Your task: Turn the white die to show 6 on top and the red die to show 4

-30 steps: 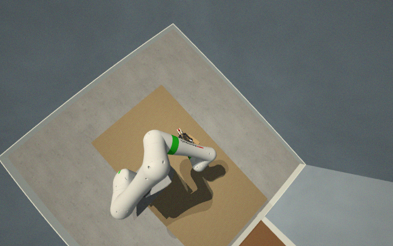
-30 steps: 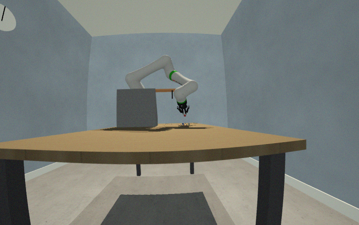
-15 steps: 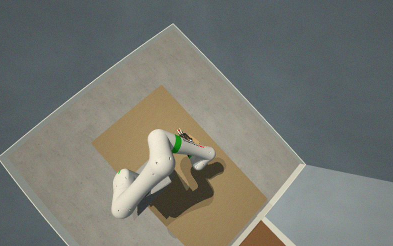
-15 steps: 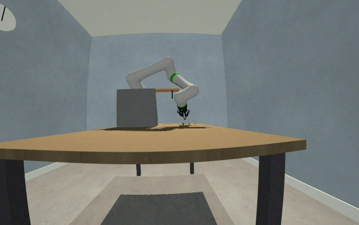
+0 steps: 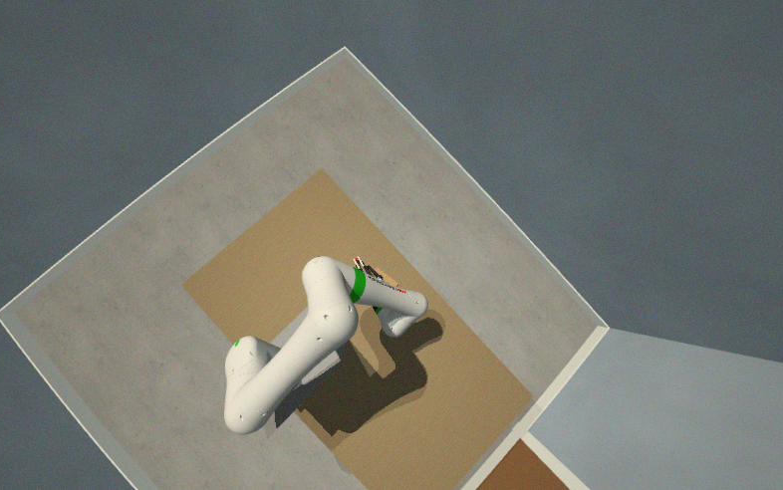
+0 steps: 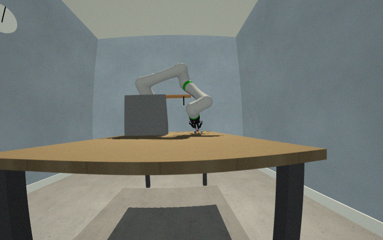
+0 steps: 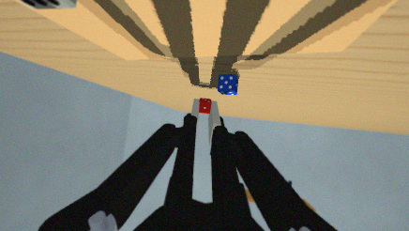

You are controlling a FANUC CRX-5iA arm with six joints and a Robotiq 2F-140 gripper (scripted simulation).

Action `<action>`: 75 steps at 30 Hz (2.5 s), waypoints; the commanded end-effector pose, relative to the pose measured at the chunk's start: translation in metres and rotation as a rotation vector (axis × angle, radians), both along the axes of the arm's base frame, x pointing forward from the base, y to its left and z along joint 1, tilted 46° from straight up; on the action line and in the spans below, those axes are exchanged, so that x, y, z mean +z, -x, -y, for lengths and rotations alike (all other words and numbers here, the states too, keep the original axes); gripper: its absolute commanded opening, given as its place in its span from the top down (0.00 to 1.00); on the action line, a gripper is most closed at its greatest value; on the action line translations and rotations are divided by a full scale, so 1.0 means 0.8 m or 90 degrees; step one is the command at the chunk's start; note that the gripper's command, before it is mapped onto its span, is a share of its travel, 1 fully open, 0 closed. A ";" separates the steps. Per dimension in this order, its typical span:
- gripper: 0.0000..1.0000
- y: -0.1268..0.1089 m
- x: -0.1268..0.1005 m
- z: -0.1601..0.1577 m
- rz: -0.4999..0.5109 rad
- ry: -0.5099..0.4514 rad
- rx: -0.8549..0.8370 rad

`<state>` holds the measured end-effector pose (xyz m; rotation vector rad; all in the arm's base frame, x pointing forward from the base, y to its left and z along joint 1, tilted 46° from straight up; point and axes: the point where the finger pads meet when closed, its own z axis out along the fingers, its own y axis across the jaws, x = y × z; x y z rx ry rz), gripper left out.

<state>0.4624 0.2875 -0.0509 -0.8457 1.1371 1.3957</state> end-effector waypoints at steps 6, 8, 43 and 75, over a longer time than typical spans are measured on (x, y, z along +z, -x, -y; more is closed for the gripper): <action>0.93 0.000 -0.001 -0.001 0.000 0.000 0.000; 0.93 0.000 -0.001 -0.001 0.000 0.000 0.000; 0.93 0.000 -0.002 -0.002 0.000 0.000 0.000; 0.93 0.001 -0.011 -0.011 0.000 0.000 0.000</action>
